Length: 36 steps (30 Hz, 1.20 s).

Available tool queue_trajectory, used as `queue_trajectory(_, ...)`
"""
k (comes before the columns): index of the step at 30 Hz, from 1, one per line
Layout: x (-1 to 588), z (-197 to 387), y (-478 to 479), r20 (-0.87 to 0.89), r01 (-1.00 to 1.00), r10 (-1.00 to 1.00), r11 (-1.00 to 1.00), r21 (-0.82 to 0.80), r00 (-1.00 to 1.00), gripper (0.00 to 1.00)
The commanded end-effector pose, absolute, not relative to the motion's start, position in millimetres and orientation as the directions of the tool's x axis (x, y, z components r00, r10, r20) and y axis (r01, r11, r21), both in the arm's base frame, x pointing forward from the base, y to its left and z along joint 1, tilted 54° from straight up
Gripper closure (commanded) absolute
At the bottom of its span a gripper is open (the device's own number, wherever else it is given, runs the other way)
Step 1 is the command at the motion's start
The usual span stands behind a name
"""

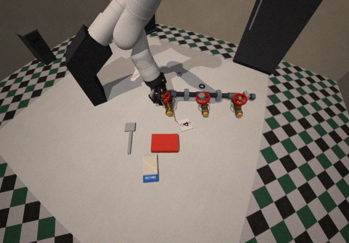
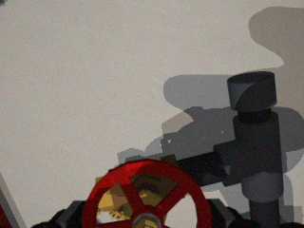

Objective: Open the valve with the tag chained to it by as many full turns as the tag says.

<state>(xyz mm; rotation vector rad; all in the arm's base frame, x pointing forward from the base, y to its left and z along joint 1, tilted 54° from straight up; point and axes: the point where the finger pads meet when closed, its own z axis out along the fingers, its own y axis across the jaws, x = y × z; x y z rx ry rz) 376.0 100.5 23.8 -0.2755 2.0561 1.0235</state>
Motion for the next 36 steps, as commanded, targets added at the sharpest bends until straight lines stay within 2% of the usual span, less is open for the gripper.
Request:
queue_trajectory(1,377.3,24.2,101.2,-0.813,-0.577,0.068,0.670,0.466,-0.578,0.25)
queue_trajectory(13,376.8,24.9,102.0,-0.933,-0.763,-0.207,0.639,0.099,-0.294,0.25)
queue_trajectory(15,376.8,24.9,102.0,-0.933,-0.763,-0.207,0.639,0.099,-0.294,0.25)
queue_trajectory(30,376.2,25.8,102.9,-0.900,-0.819,-0.435,0.507,-0.269,0.027,0.25)
queue_trajectory(36,376.2,25.8,102.9,-0.877,-0.815,-0.472,0.472,-0.337,0.089,0.25)
